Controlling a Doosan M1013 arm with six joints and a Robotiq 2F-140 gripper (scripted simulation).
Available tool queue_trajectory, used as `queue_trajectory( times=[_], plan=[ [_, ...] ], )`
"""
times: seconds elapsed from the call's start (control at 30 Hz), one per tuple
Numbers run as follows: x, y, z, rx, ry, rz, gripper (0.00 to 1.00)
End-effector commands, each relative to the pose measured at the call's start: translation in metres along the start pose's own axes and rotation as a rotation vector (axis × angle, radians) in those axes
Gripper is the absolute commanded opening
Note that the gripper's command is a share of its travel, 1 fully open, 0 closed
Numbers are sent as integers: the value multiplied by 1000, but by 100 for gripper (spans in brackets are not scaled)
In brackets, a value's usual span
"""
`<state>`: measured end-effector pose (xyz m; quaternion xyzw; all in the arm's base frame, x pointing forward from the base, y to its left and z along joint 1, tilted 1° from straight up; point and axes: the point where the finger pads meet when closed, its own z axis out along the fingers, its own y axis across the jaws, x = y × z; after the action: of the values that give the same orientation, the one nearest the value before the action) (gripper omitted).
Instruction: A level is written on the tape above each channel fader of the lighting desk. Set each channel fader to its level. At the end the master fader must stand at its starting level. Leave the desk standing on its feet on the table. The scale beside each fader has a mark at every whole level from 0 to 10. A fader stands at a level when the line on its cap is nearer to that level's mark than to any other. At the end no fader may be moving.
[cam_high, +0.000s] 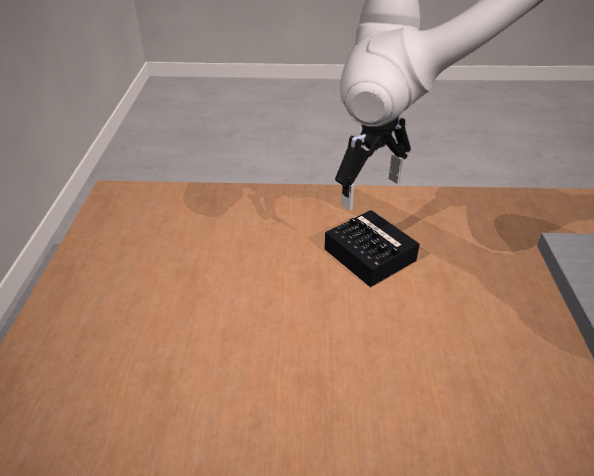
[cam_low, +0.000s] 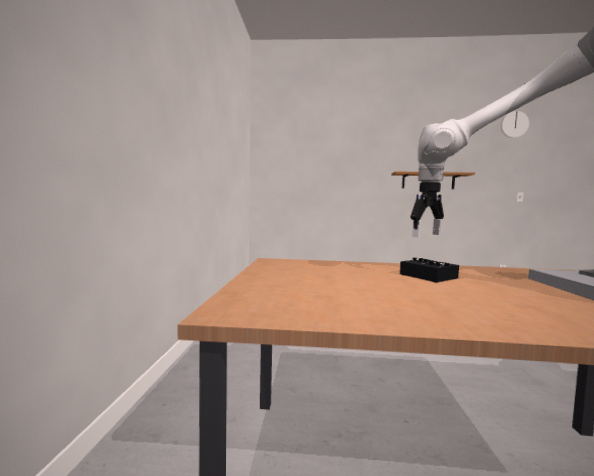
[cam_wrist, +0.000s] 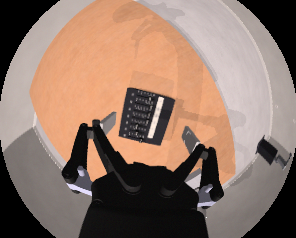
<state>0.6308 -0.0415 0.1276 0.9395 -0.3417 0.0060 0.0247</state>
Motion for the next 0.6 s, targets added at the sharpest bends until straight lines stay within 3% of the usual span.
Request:
queue_trajectory(
  times=[0.0,0.47,0.53,0.57],
  plan=[
    [7,3,7,22,-11,-278,100],
    [35,15,38,1,11,-1052,100],
    [35,15,38,1,11,-1052,100],
    [36,15,39,6,11,-1218,100]
  ],
)
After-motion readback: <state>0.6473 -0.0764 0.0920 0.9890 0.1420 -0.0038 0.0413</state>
